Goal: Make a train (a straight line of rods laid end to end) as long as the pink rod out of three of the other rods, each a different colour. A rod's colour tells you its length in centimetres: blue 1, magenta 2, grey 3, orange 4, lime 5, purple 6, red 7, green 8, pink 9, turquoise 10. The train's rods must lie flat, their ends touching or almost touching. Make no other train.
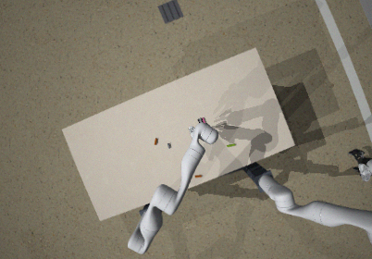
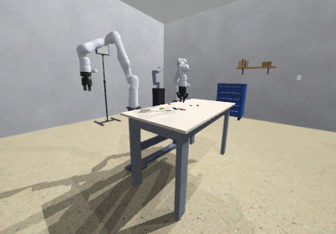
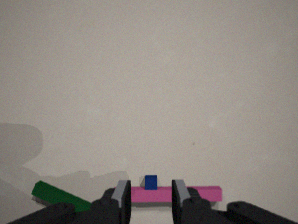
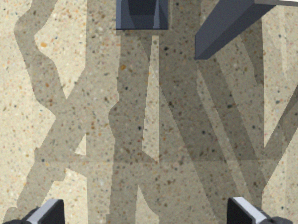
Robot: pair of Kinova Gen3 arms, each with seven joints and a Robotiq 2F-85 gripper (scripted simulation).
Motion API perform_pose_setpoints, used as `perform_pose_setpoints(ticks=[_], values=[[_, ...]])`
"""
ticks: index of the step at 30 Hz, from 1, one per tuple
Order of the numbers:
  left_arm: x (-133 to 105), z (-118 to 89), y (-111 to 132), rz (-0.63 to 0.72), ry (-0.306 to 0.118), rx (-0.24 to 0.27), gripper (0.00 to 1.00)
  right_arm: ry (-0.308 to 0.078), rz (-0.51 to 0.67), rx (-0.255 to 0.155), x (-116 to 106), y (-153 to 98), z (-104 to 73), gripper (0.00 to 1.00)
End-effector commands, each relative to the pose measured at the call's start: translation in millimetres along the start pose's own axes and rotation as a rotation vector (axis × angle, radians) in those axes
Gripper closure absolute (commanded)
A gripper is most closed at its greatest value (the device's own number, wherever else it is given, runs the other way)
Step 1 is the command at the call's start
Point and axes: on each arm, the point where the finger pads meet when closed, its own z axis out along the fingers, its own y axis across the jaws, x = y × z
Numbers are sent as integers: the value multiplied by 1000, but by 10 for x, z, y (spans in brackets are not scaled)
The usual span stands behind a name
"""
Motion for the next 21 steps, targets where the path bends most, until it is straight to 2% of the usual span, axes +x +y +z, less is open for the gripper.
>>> perform_pose_setpoints(ticks=[1, 21], values=[[-5, -17, 4, 0, -2, -2, 685, -2, 0, 0, -4, 0, -8, 2], [-5, -17, 4, 0, -2, -2, 685, -2, 0, 0, -4, 0, -8, 2]])
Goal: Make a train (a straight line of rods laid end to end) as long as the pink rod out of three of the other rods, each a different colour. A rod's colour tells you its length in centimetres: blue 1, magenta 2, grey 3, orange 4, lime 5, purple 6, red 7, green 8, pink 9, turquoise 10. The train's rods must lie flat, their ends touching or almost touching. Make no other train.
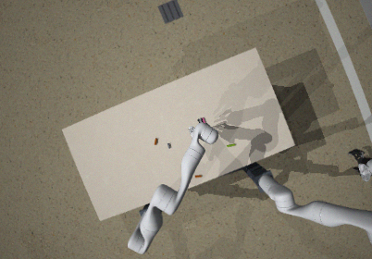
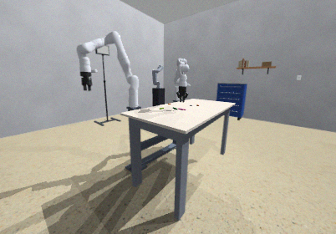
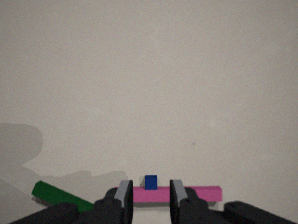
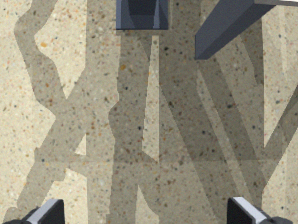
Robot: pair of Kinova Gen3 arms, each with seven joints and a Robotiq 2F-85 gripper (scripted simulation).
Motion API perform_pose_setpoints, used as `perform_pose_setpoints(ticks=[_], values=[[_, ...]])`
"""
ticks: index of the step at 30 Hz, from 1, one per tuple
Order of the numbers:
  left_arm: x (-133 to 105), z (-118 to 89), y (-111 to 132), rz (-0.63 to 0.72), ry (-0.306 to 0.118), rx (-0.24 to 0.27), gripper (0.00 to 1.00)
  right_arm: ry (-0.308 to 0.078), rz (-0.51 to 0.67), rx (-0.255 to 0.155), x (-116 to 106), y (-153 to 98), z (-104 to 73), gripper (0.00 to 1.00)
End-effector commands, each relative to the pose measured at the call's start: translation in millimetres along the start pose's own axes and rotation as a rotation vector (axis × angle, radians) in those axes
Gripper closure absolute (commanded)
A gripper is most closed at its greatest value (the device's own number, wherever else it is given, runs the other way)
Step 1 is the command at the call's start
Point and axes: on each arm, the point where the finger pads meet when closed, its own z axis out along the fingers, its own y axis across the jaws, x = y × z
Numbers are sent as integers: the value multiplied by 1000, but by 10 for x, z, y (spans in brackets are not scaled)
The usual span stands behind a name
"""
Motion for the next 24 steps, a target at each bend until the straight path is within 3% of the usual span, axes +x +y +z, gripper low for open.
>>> perform_pose_setpoints(ticks=[1, 24], values=[[-5, -16, 4, 0, -2, -2, 685, -2, 0, 0, -4, 0, -8, 2], [-6, 112, 3, 1, -2, -2, 685, -2, 0, 0, -4, 0, -8, 2]])
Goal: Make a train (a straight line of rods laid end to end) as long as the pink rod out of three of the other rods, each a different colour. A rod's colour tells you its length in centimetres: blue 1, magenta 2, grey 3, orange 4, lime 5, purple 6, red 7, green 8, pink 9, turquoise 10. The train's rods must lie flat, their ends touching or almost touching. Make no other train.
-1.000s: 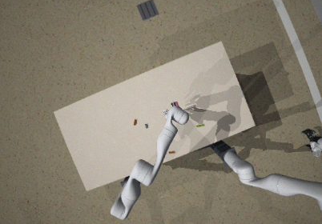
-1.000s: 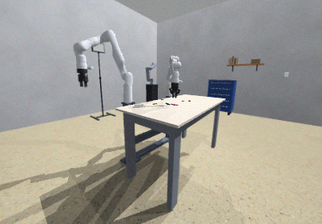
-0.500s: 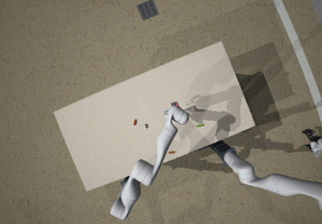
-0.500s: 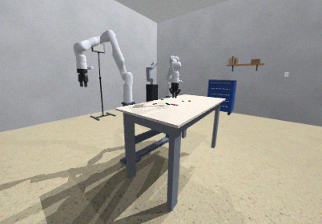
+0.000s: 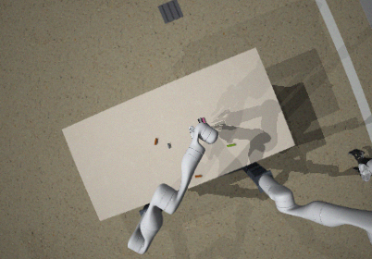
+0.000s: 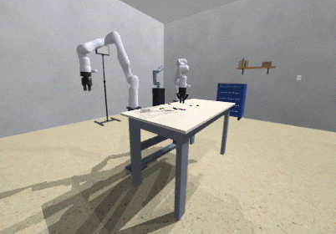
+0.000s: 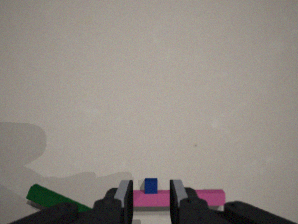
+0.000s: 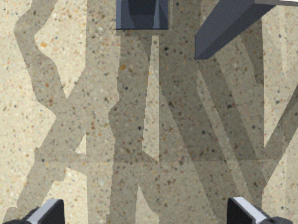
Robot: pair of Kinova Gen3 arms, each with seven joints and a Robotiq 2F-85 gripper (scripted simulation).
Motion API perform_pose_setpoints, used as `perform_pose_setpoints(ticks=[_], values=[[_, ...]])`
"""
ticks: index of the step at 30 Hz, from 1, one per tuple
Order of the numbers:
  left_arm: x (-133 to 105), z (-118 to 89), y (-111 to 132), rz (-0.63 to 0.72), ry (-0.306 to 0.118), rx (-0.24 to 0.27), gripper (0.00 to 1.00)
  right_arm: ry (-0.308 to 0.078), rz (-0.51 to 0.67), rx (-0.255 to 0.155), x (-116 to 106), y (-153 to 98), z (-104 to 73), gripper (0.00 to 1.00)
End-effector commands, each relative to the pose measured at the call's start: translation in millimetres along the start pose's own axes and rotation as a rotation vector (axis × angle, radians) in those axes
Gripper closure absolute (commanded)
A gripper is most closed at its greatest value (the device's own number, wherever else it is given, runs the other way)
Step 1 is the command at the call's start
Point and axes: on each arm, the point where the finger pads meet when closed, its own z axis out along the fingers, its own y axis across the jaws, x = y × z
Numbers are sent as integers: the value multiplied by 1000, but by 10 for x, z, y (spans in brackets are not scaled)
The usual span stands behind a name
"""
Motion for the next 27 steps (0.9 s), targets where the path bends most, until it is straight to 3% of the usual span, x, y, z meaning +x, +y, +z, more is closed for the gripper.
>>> perform_pose_setpoints(ticks=[1, 27], values=[[-6, 28, 4, 0, -2, -2, 685, -2, 0, 0, -4, 0, -8, 2], [-7, 370, 0, 0, -2, -2, 685, -2, 0, 0, -4, 0, -8, 2]])
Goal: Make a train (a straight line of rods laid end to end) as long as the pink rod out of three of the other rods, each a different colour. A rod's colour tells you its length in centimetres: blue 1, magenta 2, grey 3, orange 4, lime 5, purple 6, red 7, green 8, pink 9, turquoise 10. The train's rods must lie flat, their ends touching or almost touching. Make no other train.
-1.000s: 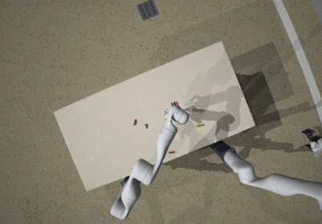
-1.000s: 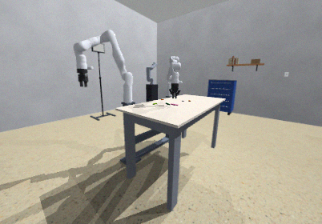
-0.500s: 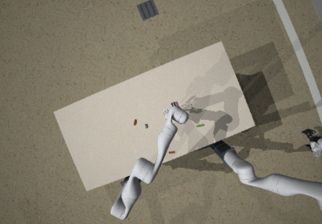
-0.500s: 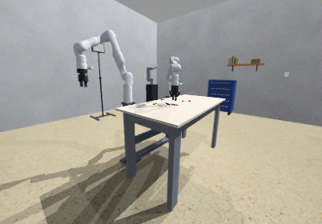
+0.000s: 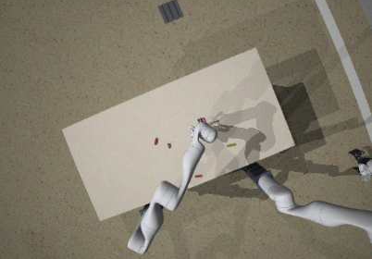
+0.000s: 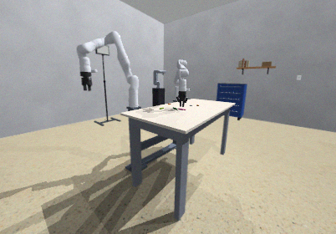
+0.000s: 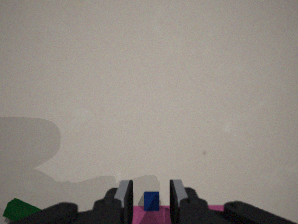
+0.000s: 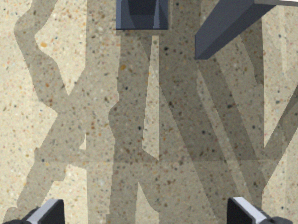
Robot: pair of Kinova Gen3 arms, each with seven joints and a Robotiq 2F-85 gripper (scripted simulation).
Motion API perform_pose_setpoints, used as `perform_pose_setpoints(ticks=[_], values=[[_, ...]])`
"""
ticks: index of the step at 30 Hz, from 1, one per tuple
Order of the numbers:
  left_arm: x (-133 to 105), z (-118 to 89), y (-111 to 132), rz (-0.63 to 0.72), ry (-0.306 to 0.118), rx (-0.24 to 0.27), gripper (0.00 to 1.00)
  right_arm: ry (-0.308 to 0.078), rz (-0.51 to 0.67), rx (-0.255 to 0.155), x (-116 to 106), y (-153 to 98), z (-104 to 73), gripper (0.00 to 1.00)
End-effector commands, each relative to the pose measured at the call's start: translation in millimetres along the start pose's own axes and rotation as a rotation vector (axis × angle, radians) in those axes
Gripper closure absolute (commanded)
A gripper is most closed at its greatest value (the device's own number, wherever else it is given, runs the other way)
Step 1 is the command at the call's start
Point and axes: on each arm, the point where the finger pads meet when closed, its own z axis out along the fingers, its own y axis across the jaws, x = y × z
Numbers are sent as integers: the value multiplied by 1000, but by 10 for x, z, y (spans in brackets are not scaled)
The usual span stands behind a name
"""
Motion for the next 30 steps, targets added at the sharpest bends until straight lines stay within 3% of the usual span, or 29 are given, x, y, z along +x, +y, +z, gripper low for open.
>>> perform_pose_setpoints(ticks=[1, 30], values=[[-7, 17, 5, 0, -2, -2, 685, -2, 0, 0, -4, 0, -8, 2], [-7, 50, 5, 0, -2, -2, 685, -2, 0, 0, -4, 0, -8, 2]])
